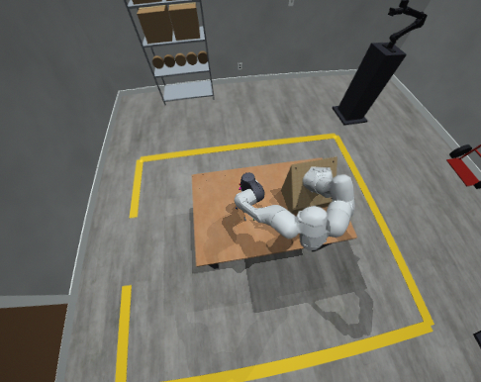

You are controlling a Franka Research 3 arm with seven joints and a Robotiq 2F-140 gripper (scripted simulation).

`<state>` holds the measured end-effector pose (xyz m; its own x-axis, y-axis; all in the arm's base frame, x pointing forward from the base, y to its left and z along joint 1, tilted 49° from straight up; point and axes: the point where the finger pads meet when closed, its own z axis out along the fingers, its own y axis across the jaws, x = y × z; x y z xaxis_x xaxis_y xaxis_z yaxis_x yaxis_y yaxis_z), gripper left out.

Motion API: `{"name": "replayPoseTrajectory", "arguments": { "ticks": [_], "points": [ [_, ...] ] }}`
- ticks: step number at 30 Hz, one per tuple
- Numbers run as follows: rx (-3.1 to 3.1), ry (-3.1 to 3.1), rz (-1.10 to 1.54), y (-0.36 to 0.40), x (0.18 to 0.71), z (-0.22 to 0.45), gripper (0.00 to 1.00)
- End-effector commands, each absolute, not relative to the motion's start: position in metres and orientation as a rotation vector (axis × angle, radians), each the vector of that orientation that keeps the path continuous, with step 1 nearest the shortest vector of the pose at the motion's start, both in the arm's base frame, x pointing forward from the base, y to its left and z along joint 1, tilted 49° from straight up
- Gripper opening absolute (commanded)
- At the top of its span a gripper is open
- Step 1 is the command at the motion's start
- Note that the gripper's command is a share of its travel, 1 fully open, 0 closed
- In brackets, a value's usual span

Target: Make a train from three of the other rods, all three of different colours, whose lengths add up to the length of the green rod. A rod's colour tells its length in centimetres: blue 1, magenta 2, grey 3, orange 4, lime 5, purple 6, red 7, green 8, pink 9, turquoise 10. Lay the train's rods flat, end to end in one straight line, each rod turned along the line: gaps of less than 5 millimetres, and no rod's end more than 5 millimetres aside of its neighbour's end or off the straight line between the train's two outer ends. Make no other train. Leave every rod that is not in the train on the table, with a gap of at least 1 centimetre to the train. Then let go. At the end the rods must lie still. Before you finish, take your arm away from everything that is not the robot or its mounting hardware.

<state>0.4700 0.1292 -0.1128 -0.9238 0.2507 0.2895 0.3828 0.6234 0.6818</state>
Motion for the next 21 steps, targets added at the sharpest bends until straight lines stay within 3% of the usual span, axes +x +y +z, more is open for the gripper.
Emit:
{"name": "replayPoseTrajectory", "arguments": {
  "ticks": [1,21],
  "points": [
    [-0.311,-2.769,-1.231,0.127,0.468,-0.116,1.0],
    [0.084,-2.886,-1.281,0.113,0.463,-0.131,1.0]
  ]
}}
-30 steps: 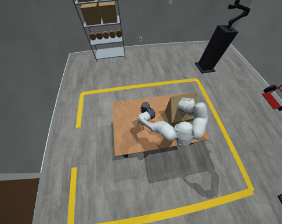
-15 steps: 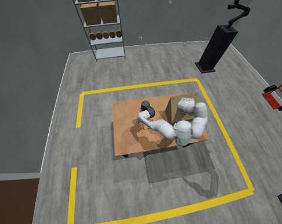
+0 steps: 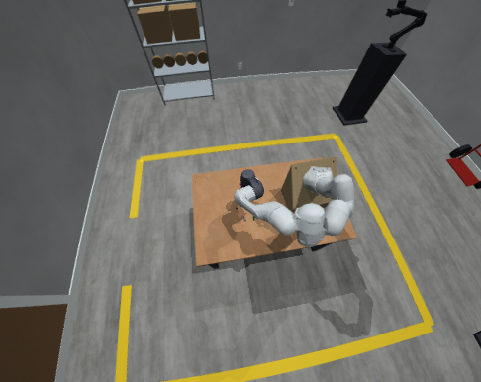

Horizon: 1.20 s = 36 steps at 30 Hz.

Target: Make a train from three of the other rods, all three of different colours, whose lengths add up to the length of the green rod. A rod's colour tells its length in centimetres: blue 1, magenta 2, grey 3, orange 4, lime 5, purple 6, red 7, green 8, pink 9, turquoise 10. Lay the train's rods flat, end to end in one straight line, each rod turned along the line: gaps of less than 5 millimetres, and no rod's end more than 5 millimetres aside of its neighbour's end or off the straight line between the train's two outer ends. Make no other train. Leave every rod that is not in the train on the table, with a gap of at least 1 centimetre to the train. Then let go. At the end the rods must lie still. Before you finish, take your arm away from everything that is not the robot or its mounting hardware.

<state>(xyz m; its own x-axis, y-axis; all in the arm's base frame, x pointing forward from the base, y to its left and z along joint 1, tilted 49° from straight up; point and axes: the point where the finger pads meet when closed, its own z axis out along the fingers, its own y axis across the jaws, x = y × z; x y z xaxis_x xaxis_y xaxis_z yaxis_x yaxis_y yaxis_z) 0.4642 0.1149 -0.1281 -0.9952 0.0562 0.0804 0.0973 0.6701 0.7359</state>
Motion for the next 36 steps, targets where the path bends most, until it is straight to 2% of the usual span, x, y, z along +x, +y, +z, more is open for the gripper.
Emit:
{"name": "replayPoseTrajectory", "arguments": {
  "ticks": [1,36],
  "points": [
    [0.105,-2.89,-1.283,0.112,0.462,-0.132,1.0],
    [0.838,-2.968,-1.321,0.091,0.452,-0.156,1.0]
  ]
}}
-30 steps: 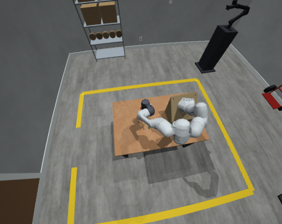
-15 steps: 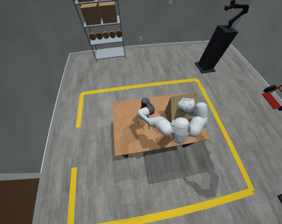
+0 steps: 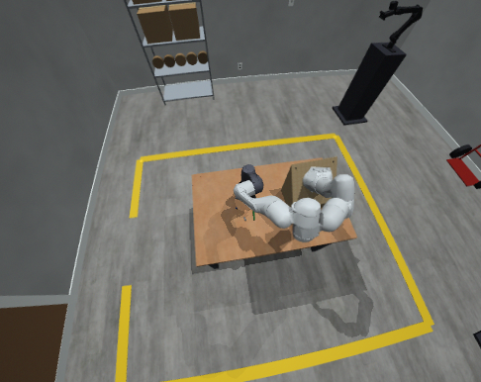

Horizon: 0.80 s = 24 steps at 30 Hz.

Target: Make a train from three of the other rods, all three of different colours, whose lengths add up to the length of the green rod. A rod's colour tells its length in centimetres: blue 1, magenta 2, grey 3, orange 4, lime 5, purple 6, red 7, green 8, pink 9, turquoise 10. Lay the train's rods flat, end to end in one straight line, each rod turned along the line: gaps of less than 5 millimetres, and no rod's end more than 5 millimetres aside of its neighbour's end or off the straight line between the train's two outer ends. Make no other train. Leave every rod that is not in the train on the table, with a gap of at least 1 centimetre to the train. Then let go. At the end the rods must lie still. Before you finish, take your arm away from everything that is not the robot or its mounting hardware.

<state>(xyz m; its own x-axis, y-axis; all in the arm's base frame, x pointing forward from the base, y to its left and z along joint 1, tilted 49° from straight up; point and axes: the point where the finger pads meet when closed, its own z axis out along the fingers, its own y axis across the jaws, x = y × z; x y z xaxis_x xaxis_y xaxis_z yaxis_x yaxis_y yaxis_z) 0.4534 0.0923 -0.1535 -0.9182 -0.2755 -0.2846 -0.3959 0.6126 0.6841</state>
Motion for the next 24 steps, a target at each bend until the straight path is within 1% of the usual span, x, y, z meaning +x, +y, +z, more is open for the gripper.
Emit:
{"name": "replayPoseTrajectory", "arguments": {
  "ticks": [1,24],
  "points": [
    [-0.731,2.59,1.153,0.091,0.452,-0.156,1.0],
    [-1.126,2.331,1.043,0.077,0.444,-0.173,1.0]
  ]
}}
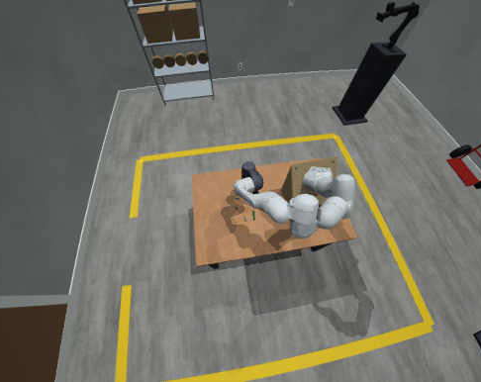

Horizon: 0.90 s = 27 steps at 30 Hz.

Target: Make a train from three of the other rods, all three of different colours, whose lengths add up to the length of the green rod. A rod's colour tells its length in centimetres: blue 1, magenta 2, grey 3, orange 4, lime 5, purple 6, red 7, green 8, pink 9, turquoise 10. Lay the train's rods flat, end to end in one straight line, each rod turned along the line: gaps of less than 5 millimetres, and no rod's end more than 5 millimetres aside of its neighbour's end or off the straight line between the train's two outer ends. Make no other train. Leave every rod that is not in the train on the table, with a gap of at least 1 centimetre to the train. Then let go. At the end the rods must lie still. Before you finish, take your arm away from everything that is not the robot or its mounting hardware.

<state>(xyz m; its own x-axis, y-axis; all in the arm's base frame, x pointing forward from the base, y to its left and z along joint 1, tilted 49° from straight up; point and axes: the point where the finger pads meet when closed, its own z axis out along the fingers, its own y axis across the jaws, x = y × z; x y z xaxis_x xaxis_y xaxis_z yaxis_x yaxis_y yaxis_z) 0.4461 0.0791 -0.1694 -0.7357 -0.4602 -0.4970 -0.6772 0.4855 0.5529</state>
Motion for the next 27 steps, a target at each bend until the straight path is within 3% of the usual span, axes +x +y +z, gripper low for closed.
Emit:
{"name": "replayPoseTrajectory", "arguments": {
  "ticks": [1,27],
  "points": [
    [-1.141,2.32,1.038,0.077,0.444,-0.173,1.0],
    [-1.476,2.011,0.905,0.064,0.436,-0.189,1.0]
  ]
}}
